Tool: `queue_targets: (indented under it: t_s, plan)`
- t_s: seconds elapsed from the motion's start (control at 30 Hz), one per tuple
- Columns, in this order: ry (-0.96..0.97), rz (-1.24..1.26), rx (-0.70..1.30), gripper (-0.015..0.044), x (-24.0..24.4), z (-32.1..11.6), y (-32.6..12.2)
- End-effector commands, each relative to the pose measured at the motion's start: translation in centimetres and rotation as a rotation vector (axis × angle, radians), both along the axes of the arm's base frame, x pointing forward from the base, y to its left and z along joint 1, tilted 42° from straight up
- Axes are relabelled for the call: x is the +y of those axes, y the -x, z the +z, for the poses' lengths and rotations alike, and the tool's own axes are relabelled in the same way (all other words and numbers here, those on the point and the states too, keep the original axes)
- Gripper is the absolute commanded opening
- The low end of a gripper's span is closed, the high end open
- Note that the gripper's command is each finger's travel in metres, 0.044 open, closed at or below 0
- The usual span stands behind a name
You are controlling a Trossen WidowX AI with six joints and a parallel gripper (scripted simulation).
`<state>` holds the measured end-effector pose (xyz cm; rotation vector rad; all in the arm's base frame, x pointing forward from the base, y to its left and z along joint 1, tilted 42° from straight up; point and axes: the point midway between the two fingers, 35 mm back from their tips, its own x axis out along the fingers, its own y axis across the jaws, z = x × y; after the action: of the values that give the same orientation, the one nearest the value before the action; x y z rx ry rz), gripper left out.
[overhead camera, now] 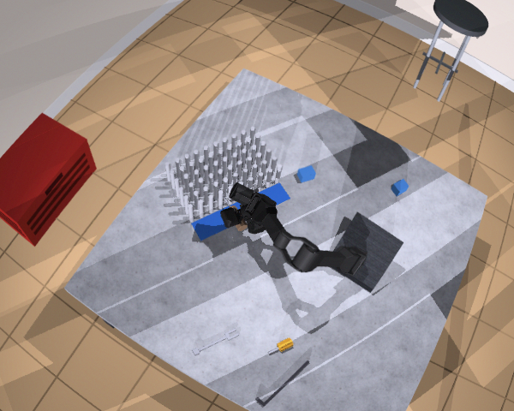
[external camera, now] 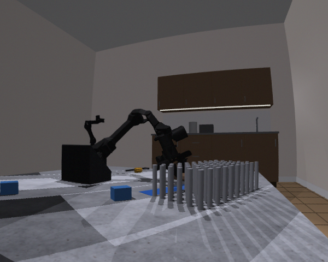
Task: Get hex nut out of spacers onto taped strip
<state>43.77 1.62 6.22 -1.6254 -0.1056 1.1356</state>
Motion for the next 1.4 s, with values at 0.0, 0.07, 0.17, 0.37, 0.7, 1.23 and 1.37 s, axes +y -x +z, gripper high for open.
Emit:
queue_targets:
  t_s: [0.0, 0.07, 0.17, 0.37, 0.7, 1.23, 1.37]
  plan:
    - [0.001, 0.003, -0.006, 0.0000, 0.1, -0.2, -0.2]
    - [0.001, 0.003, -0.006, 0.0000, 0.3, -0.3, -0.2]
    - [0.001, 0.002, -0.006, 0.0000, 0.5, -0.6, -0.3]
    - [0.001, 0.000, -0.004, 0.0000, 0.8, -1.1, -0.3]
    - [0.000, -0.001, -0.002, 0.0000, 1.1, -1.5, -0.3]
    - [0.000, -0.001, 0.000, 0.0000, 1.1, -1.7, -0.4]
    - [0.000, 0.000, -0.001, 0.0000, 1.2, -1.6, -0.3]
